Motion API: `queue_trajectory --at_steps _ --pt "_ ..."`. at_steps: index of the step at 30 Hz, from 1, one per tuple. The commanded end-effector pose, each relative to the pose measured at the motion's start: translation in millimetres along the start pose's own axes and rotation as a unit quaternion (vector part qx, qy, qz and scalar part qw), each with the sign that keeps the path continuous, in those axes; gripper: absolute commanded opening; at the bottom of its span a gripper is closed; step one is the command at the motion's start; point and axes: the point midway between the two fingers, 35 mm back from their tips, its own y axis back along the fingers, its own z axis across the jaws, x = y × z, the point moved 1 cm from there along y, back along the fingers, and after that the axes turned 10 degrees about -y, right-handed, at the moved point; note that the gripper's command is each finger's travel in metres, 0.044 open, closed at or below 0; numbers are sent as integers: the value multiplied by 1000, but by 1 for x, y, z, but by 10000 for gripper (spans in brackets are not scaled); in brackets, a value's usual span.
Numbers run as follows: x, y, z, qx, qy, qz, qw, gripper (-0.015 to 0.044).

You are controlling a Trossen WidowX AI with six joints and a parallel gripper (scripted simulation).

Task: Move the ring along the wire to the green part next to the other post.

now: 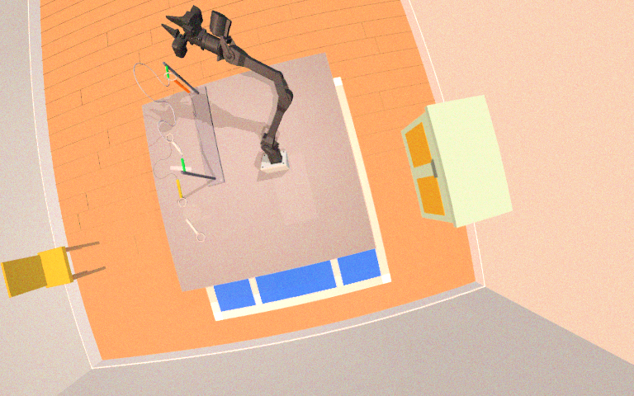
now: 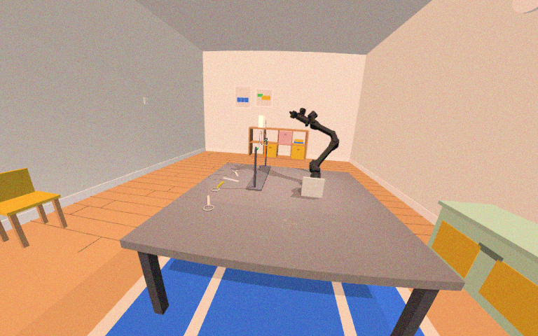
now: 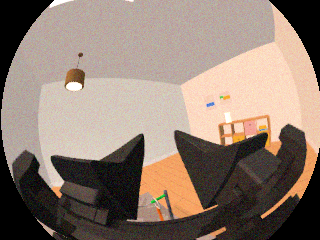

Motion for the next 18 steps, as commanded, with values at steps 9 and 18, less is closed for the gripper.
queue_trajectory --at_steps 9,18 --pt "141 -64 8 -106 83 88 987 160" --pt "274 -60 -31 -176 86 162 967 160"
